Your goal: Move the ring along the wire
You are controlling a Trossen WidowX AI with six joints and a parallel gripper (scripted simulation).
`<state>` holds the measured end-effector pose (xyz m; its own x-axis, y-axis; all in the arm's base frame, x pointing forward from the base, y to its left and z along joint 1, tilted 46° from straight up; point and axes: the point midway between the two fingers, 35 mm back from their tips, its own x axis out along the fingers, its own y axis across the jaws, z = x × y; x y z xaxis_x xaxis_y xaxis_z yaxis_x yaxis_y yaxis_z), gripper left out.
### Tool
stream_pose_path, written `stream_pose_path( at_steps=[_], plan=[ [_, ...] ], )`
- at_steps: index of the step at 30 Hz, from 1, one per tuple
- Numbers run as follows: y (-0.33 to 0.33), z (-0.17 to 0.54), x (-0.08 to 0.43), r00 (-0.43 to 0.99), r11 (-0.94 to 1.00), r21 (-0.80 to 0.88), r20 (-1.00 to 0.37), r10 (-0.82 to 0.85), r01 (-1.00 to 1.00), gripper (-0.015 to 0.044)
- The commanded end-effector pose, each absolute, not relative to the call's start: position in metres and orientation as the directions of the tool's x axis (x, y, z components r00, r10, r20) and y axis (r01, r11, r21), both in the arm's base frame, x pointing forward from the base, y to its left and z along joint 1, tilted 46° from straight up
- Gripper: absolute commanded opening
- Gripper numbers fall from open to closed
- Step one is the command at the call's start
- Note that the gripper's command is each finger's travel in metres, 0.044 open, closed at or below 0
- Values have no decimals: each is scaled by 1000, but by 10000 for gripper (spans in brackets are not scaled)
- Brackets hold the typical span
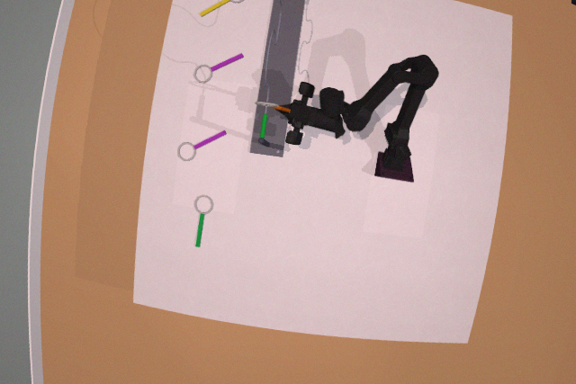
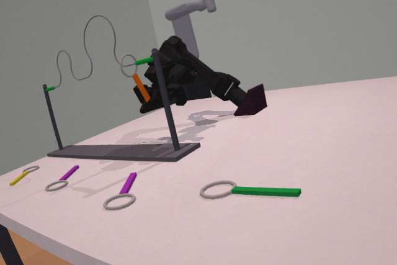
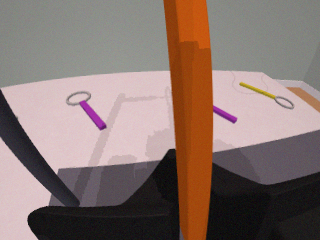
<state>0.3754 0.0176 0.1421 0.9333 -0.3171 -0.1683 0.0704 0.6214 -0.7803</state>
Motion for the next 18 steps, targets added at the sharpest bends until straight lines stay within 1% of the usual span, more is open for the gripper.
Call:
stream_pose_path(
  at_steps=[1,18],
  plan=[
    [23,136,375,933,642,-763,-178,-314,70,-150],
    [37,122,374,932,662,-747,-188,-309,68,-150]
  ],
)
